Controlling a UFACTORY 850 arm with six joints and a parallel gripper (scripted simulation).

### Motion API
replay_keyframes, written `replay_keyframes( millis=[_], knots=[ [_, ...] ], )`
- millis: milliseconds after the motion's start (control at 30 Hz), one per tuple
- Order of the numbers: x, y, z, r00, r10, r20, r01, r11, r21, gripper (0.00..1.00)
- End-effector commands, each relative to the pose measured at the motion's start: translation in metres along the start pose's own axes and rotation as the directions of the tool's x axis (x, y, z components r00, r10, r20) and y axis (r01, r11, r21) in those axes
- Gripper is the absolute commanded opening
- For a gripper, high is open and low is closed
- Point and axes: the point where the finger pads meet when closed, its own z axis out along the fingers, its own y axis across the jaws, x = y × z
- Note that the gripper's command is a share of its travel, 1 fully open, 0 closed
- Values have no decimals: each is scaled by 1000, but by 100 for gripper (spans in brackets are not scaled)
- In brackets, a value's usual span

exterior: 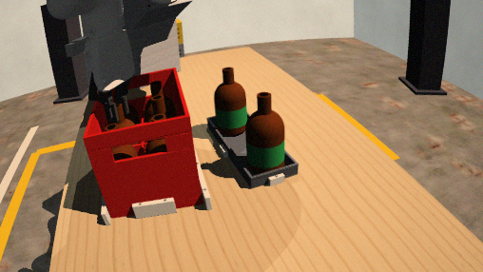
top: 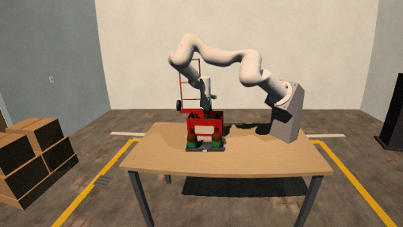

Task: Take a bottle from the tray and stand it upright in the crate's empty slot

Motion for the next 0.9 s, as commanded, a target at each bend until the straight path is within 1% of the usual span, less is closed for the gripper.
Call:
replay_keyframes(
  millis=[0,400,433,867],
  knots=[
    [0,-1,0,1000,0,0,0,1000,1,0],
    [0,-1,0,1000,0,0,0,1000,1,0],
    [0,-1,0,1000,0,0,0,1000,1,65],
    [0,-1,0,1000,0,0,0,1000,1,65]
  ],
)
